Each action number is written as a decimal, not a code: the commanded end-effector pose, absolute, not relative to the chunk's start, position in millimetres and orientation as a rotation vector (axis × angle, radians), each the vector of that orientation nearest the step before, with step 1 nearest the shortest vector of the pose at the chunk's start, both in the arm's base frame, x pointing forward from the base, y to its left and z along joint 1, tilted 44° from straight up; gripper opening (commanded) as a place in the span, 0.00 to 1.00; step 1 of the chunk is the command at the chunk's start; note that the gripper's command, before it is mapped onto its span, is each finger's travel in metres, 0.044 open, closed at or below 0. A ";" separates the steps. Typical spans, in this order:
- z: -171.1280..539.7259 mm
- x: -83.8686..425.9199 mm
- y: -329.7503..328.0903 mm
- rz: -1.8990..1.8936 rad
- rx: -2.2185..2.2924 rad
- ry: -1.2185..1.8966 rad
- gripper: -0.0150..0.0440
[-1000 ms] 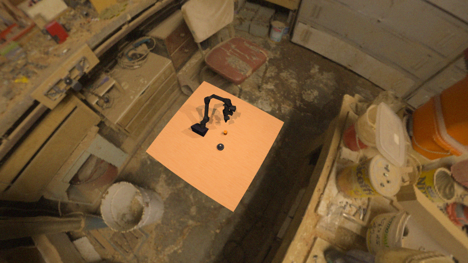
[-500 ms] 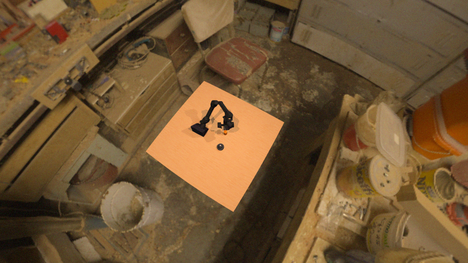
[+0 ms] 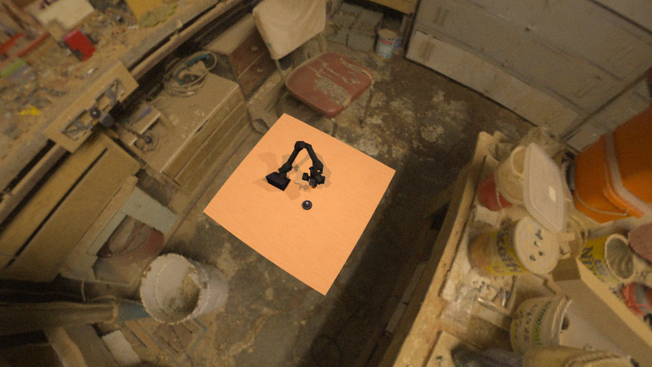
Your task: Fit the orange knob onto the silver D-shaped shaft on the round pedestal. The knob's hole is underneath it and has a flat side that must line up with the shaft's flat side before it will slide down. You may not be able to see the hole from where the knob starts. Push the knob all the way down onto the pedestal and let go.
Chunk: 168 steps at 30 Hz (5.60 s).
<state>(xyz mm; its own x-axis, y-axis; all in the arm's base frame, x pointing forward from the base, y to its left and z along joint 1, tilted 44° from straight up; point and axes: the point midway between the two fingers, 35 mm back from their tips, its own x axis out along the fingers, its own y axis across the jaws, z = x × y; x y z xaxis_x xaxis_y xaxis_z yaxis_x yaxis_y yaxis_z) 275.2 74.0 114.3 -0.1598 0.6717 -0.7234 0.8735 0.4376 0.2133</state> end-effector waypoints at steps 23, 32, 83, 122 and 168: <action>82.3 270.5 105.6 -0.313 1.313 1.891 1.00; 71.9 268.5 115.5 -0.315 1.315 1.891 1.00; 115.1 284.8 71.6 -0.355 1.340 1.885 0.25; 184.1 272.5 -2.2 -0.100 1.793 1.452 0.25; 204.9 264.0 -36.0 0.138 2.107 0.962 0.25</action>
<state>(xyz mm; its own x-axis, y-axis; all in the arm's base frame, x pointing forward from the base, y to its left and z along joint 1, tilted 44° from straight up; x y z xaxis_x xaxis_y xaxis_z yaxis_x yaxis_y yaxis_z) 263.3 -35.1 204.9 0.7042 0.6781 -0.2105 0.5916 -0.3964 0.7020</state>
